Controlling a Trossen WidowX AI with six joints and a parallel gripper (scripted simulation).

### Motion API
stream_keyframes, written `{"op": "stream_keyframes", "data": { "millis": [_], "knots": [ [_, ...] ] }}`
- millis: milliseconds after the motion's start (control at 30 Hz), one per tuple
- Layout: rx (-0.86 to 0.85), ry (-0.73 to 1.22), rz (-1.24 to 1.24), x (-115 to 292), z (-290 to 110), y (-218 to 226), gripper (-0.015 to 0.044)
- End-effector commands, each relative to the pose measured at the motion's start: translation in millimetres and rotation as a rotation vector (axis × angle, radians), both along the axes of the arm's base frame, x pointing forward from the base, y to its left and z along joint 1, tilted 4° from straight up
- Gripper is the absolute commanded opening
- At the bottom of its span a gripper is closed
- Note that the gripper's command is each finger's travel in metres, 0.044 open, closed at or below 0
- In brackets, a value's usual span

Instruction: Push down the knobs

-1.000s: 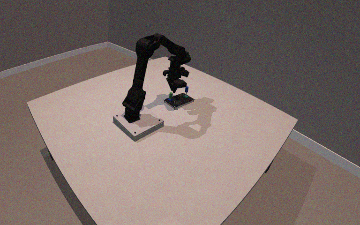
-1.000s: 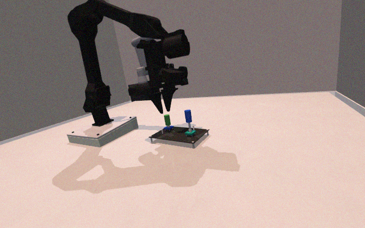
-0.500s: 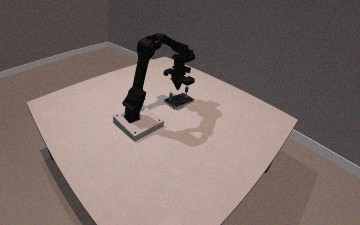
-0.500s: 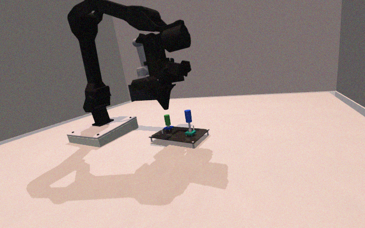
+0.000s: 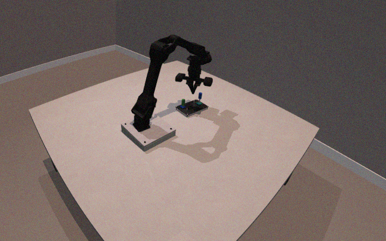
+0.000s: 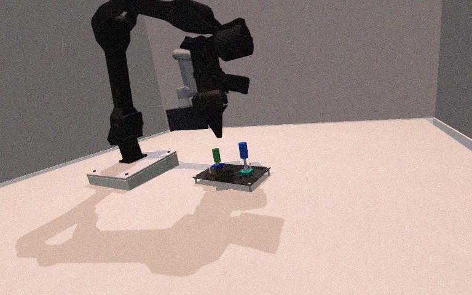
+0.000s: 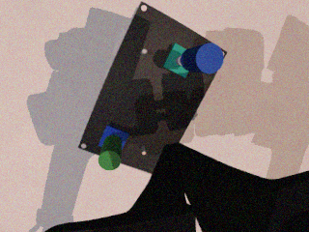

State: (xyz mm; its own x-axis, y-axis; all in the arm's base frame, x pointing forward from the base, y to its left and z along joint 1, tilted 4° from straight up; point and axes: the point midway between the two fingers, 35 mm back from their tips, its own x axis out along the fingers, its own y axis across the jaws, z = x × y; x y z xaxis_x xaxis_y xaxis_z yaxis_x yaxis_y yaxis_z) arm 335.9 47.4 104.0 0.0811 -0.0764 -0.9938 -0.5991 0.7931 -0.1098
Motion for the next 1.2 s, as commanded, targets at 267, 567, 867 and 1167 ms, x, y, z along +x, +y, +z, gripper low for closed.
{"op": "stream_keyframes", "data": {
  "millis": [267,567,867,1167],
  "knots": [
    [-0.029,0.038,0.414,12,8,2,0.0000],
    [-0.050,0.066,0.722,21,14,3,0.0000],
    [-0.069,0.092,1.031,29,19,3,0.0000],
    [-0.087,0.117,1.340,36,24,4,0.0000]
  ]
}}
